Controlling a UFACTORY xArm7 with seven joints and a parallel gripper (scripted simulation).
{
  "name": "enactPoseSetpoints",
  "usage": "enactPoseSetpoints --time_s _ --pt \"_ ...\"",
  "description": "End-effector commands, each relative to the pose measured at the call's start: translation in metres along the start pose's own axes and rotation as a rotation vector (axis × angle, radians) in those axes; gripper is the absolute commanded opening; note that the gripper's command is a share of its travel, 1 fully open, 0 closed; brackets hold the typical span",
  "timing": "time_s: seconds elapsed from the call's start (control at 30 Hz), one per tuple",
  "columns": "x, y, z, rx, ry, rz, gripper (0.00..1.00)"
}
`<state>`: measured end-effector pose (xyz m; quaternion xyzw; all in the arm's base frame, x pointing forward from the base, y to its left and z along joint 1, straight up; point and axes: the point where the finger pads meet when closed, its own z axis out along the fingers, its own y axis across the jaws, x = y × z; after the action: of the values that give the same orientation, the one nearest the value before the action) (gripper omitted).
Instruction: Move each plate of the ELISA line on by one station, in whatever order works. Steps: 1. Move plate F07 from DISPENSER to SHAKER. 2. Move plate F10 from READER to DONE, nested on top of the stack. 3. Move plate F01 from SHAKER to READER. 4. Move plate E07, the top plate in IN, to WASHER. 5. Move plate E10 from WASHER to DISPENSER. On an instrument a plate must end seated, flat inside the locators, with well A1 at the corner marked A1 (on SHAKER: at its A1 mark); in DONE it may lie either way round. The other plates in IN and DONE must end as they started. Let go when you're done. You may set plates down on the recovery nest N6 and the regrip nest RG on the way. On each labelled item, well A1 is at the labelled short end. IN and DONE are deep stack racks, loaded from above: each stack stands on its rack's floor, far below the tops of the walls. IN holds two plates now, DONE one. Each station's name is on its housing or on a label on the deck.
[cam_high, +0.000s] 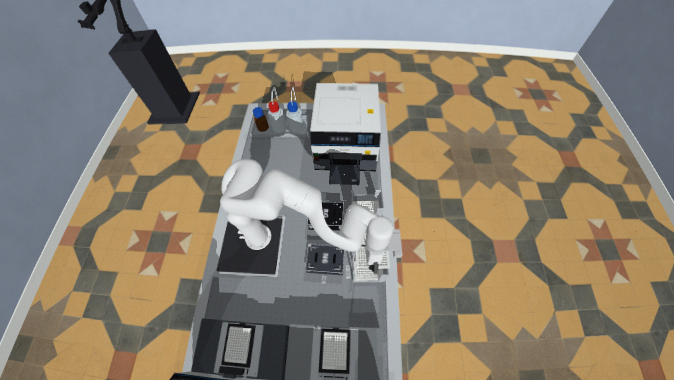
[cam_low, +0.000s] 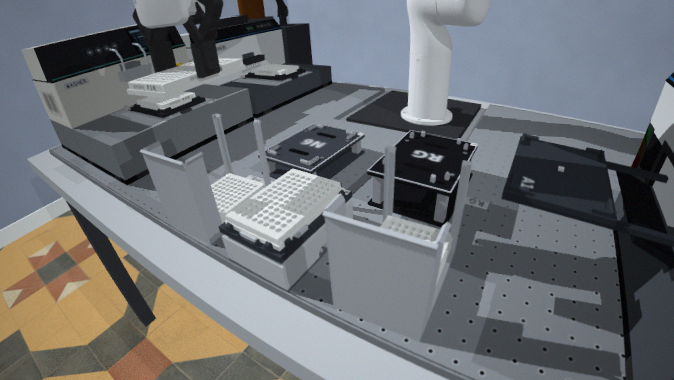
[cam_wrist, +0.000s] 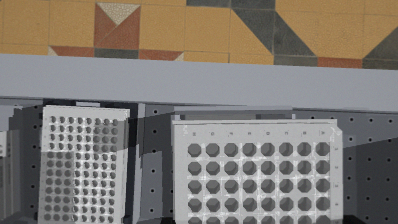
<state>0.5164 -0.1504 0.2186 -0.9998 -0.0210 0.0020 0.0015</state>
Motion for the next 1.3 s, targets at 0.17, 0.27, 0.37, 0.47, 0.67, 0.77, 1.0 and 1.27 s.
enactPoseSetpoints --time_s 0.17,0.27,0.37,0.47,0.67,0.77,1.0,1.27 --pt "0.001 0.000 -0.002 -0.001 0.004 0.000 0.00" --pt "0.001 0.000 -0.002 -0.001 0.004 0.000 0.00" --pt "0.001 0.000 -0.002 -0.001 0.004 0.000 0.00" --pt "0.001 0.000 0.001 -0.001 0.004 0.000 0.00" --pt "0.001 0.000 0.006 -0.001 0.004 0.000 0.00" --pt "0.001 0.000 0.010 -0.001 0.004 0.000 0.00" --pt "0.001 0.000 0.019 -0.001 0.004 0.000 0.00" --pt "0.001 0.000 0.027 -0.001 0.004 0.000 0.00"
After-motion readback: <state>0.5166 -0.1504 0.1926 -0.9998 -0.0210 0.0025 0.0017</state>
